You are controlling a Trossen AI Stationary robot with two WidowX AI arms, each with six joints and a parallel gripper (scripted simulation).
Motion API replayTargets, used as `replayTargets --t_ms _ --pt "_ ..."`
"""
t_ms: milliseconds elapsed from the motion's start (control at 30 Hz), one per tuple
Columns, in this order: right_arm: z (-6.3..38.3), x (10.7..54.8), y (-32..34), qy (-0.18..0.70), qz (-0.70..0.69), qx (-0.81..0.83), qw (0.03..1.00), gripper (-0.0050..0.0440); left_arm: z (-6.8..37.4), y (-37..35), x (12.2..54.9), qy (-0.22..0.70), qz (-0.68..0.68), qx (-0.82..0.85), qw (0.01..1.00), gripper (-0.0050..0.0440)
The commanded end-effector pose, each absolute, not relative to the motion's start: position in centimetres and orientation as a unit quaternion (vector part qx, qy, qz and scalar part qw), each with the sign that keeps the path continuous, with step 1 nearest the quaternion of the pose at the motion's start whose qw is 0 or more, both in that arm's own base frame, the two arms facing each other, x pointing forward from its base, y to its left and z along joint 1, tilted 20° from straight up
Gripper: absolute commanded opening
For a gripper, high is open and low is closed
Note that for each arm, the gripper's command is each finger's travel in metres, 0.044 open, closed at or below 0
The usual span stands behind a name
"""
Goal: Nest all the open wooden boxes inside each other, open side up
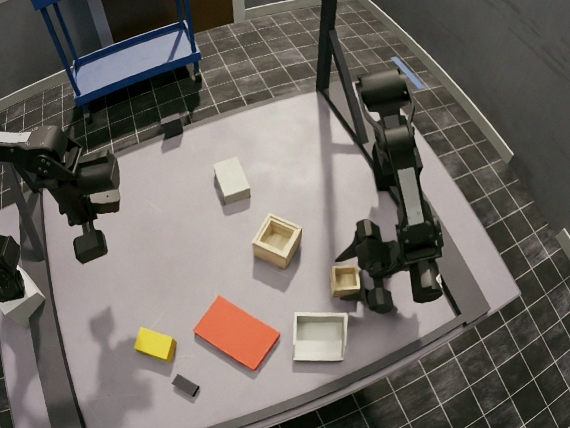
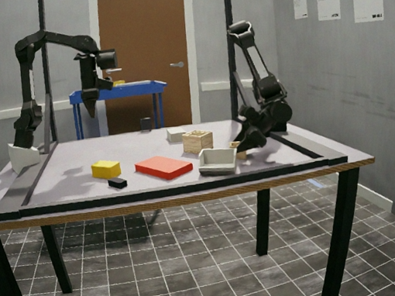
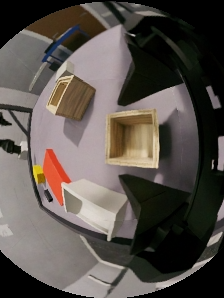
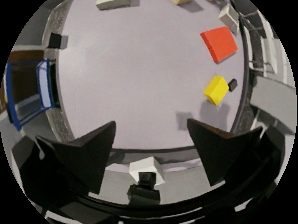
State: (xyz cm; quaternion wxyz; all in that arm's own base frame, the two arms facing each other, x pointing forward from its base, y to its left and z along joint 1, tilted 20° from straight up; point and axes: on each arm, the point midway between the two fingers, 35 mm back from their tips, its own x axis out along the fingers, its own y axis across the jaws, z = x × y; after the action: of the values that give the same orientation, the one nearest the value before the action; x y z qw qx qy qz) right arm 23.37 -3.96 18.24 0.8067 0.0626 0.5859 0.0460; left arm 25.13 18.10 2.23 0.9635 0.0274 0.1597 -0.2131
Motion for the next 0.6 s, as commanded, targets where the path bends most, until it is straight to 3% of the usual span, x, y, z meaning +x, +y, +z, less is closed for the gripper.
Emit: replayTargets --t_ms 0,100,267,433,567 --pt "18.7 23.3 -3.9 0.579 0.044 0.059 0.812 0.04 4.3 18.8 25.6 0.233 -0.212 0.066 0.947 0.04" --pt "18.7 23.3 -3.9 0.579 0.044 0.059 0.812 0.04 5.1 18.8 25.4 0.284 -0.205 0.079 0.933 0.04" --pt "18.7 23.3 -3.9 0.579 0.044 0.059 0.812 0.04 5.3 18.9 25.3 0.292 -0.205 0.083 0.93 0.04" --pt "18.7 23.3 -3.9 0.579 0.044 0.059 0.812 0.04 6.9 18.9 25.2 0.408 -0.193 0.106 0.886 0.04" --pt "18.7 23.3 -3.9 0.579 0.044 0.059 0.812 0.04 7.4 18.9 25.2 0.438 -0.188 0.113 0.872 0.04"
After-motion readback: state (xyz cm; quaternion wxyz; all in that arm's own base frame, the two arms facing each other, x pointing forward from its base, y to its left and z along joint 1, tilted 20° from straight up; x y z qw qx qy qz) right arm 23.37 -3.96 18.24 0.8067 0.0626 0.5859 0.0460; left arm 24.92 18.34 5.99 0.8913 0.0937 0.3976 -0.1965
